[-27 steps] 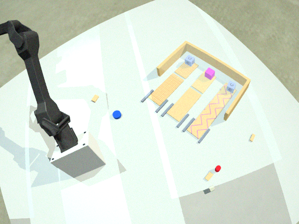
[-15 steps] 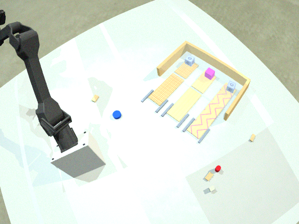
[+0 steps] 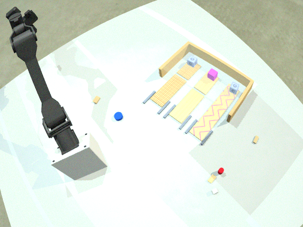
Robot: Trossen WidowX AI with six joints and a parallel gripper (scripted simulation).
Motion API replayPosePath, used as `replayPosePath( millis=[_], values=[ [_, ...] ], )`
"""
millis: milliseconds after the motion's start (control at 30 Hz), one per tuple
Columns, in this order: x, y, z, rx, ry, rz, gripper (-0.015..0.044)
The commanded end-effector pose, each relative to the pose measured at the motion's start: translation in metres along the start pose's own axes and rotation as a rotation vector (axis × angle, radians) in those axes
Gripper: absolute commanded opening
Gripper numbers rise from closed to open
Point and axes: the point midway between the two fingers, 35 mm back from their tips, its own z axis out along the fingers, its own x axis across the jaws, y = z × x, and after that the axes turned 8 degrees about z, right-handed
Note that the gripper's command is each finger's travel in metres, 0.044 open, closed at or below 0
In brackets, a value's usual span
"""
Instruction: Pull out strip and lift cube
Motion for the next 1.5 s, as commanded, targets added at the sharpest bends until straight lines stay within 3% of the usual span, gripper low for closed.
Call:
replayPosePath(
  millis=[0, 333, 667, 1100, 1467],
  values=[
    [-0.05, 0.048, -0.008, -0.014, -0.101, -0.227, 0.04],
    [-0.131, 0.181, -0.058, -0.049, -0.373, -0.635, 0.04],
    [-0.166, 0.31, -0.154, -0.113, -0.681, -0.867, 0.04],
    [-0.151, 0.424, -0.334, -0.255, -1.069, -0.95, 0.04],
    [-0.106, 0.437, -0.509, -0.459, -1.311, -0.857, 0.04]
  ],
)
